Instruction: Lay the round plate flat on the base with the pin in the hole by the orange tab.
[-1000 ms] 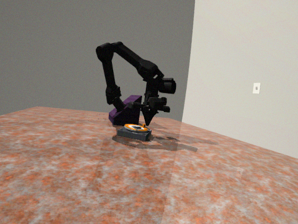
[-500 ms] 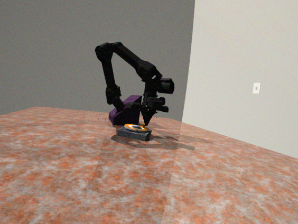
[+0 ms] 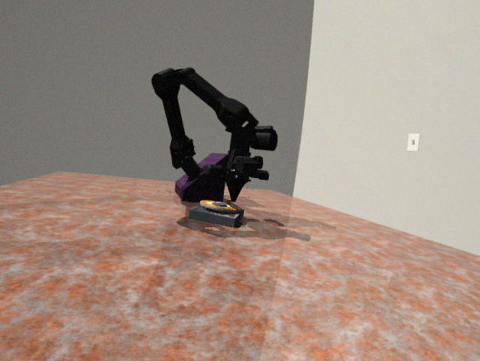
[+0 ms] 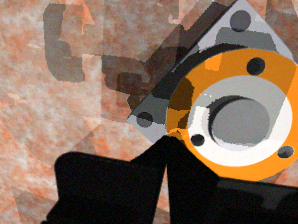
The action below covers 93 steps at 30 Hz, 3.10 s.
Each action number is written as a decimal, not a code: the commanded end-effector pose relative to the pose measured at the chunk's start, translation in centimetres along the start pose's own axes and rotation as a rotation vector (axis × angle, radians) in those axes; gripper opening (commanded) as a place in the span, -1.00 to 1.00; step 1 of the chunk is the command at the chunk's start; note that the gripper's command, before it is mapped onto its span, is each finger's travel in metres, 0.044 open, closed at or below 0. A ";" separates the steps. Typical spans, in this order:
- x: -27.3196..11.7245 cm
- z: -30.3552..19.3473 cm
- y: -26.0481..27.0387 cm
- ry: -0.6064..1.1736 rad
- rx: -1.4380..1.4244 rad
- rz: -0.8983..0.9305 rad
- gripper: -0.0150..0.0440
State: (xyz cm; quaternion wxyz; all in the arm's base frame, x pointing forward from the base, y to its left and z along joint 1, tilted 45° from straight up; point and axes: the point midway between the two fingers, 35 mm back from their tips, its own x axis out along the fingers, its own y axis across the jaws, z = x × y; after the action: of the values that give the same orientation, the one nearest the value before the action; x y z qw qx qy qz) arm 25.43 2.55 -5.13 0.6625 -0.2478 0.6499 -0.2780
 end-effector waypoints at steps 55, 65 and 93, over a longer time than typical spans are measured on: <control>-0.2 -3.5 -4.6 0.018 -0.006 -0.010 -0.49; -0.3 -3.4 -5.9 0.018 -0.007 -0.011 -0.49; -0.2 -1.8 -8.2 0.017 -0.006 -0.012 -0.49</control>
State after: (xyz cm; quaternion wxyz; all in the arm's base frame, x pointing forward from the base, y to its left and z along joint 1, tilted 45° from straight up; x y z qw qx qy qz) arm 22.93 -3.05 0.55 0.6526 -0.2511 0.6568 -0.2822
